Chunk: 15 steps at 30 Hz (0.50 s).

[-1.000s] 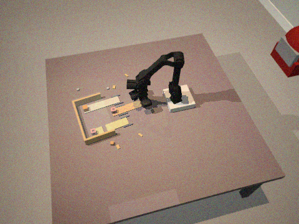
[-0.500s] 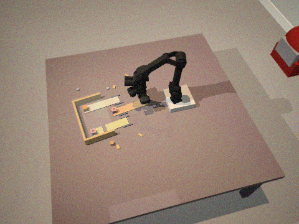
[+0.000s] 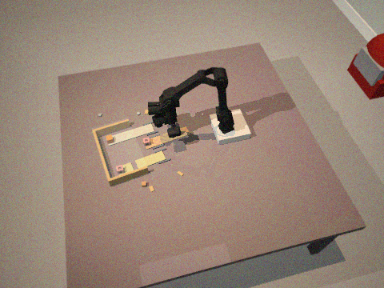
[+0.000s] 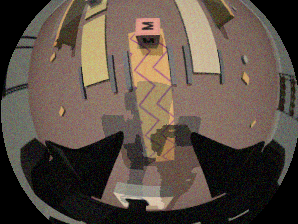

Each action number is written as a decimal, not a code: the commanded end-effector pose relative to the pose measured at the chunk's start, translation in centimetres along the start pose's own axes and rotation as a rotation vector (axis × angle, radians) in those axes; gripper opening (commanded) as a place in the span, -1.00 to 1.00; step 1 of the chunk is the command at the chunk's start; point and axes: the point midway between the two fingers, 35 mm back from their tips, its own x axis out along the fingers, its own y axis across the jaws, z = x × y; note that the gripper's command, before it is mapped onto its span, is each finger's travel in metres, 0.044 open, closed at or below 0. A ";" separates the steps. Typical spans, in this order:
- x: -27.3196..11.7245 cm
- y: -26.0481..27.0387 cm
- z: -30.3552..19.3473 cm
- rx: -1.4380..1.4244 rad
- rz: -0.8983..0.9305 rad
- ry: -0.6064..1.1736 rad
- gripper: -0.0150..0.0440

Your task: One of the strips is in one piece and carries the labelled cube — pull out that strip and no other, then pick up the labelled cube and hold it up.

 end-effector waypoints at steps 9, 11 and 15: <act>-0.6 0.6 4.6 0.004 -0.003 -0.004 1.00; -0.8 0.7 5.3 0.004 -0.003 -0.005 1.00; -1.0 0.9 6.9 0.004 -0.003 -0.007 1.00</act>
